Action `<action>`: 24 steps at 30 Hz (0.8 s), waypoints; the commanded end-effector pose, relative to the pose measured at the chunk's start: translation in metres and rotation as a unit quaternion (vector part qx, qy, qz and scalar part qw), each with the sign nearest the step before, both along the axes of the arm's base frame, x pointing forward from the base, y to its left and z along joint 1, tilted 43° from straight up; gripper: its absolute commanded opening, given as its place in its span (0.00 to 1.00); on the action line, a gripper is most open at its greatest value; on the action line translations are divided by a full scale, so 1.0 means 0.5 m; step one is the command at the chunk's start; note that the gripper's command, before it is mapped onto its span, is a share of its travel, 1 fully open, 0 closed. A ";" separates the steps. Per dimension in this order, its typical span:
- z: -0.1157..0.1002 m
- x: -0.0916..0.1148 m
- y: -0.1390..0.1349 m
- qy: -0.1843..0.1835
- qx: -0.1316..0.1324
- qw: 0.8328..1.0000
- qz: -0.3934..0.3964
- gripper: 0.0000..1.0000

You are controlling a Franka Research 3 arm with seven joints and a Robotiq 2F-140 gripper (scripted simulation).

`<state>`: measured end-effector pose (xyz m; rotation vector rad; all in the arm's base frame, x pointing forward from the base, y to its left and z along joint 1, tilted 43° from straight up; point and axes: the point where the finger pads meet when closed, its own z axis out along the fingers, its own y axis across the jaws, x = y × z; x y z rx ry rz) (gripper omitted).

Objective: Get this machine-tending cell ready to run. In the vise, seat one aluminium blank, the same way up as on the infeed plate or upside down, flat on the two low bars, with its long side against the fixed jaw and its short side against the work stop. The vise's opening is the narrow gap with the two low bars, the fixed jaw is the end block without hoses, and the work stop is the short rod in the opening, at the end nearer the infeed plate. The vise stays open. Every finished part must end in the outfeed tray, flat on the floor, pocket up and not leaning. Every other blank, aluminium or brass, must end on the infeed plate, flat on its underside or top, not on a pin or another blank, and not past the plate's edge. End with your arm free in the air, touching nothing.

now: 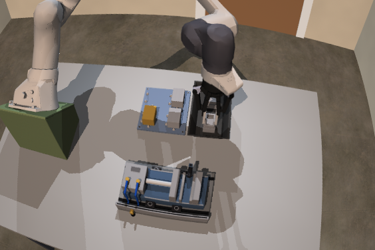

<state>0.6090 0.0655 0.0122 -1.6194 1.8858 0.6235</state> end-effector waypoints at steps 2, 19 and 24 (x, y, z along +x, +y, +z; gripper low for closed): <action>0.001 0.005 -0.001 -0.004 -0.002 1.000 0.001 0.00; 0.001 0.005 -0.001 -0.004 -0.002 1.000 0.001 0.00; 0.001 0.005 -0.001 -0.004 -0.002 1.000 0.001 0.40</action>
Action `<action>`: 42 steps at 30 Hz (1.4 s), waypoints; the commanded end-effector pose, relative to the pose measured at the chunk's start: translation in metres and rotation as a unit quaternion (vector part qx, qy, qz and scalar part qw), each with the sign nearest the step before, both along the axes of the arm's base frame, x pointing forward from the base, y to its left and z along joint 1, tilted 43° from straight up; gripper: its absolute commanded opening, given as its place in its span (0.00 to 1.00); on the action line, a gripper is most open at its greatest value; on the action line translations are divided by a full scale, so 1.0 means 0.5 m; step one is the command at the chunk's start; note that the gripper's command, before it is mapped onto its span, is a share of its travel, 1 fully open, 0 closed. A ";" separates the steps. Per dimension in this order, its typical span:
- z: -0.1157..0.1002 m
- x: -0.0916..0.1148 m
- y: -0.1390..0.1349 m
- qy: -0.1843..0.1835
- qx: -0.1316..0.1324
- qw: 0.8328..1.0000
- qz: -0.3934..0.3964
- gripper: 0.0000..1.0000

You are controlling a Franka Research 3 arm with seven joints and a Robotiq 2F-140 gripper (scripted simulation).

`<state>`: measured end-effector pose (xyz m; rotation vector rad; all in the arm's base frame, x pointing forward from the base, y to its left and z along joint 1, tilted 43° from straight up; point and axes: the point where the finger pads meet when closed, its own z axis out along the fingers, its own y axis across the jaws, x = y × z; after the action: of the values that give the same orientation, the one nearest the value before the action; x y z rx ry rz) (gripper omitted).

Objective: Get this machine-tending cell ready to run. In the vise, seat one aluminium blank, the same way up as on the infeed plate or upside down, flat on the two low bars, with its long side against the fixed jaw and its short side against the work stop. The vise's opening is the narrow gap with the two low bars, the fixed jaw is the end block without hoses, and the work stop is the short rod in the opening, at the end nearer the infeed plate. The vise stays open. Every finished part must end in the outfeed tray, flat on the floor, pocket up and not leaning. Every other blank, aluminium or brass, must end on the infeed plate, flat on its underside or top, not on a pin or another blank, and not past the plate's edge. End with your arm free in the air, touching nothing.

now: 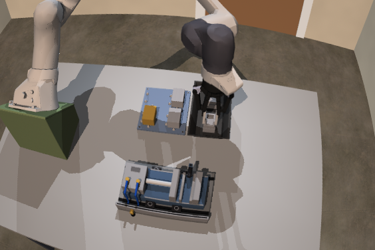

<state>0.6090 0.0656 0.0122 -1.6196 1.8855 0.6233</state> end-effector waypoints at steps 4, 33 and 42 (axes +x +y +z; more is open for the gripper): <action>0.001 0.005 -0.002 -0.004 -0.002 1.000 0.000 0.40; 0.001 0.005 -0.002 -0.004 -0.002 1.000 0.000 0.40; 0.006 0.004 -0.006 -0.004 -0.002 1.000 0.000 0.40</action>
<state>0.6098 0.0653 0.0128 -1.6197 1.8851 0.6207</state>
